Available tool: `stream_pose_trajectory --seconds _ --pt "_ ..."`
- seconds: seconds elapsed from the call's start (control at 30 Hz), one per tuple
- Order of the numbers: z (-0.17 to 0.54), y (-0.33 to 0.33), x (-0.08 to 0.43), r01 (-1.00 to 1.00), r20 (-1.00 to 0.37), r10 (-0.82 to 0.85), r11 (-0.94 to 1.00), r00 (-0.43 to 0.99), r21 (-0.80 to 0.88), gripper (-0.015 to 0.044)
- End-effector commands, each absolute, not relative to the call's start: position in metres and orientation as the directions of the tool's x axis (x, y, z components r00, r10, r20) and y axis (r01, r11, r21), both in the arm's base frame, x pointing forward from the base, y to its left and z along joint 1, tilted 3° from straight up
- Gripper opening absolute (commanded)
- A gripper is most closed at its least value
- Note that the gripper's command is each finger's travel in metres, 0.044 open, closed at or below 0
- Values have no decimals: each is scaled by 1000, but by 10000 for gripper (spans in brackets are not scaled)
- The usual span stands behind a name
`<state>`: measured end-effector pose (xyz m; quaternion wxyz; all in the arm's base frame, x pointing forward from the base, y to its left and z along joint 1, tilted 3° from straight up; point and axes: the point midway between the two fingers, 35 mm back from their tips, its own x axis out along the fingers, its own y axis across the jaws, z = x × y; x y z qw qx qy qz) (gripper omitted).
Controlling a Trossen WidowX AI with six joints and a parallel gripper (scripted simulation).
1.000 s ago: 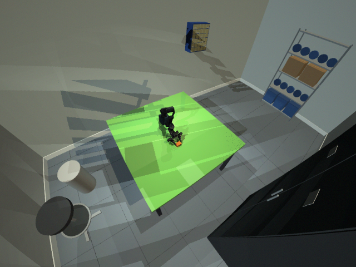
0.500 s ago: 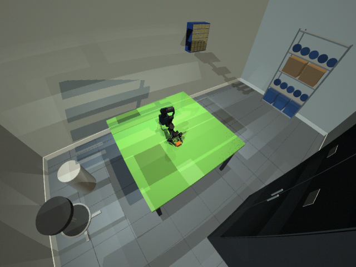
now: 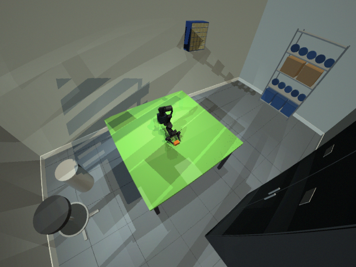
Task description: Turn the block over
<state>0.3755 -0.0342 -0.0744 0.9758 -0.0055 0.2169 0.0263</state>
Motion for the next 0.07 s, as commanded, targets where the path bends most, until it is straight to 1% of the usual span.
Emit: stream_pose_trajectory --seconds 0.0,0.03 --pt "-74 -33 375 -58 -423 55 998 904 6 440" --pt "-74 -33 375 -58 -423 55 998 904 6 440"
